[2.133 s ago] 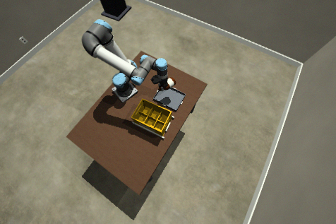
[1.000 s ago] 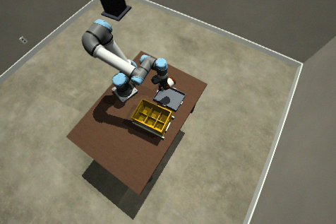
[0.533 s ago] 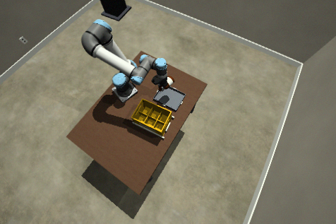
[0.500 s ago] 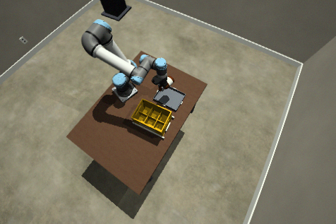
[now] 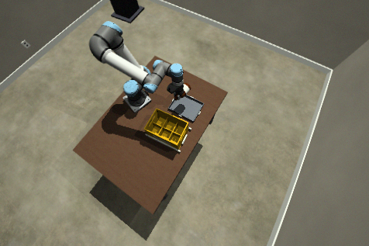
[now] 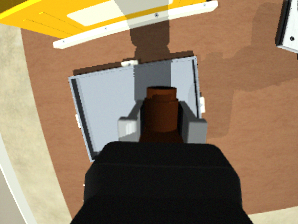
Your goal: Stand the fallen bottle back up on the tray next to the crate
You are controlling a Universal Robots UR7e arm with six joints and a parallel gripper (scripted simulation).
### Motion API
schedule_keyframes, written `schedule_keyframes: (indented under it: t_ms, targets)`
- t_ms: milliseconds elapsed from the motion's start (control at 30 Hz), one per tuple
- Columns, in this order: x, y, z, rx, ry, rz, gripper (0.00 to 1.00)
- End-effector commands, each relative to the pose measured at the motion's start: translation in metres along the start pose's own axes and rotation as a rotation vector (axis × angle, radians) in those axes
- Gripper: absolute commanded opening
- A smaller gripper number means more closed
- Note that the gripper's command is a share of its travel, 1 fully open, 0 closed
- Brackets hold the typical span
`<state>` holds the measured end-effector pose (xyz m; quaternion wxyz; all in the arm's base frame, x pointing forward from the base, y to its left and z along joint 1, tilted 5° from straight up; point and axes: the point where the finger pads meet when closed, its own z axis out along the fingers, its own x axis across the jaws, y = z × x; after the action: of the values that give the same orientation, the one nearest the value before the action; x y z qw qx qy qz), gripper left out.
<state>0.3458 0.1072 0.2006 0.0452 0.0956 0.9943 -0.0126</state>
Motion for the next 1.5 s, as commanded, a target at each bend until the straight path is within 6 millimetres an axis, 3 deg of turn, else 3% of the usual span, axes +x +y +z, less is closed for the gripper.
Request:
schedule_keyframes:
  t_ms: [0,967,1467]
  targets:
    - [0.0009,0.0,0.0,-0.001,0.0,-0.002,0.0]
    - [0.001,-0.0001,0.0001,-0.001,0.0,-0.007,0.0]
    - [0.0017,-0.0003,0.0005,-0.001,0.001,-0.166,0.0]
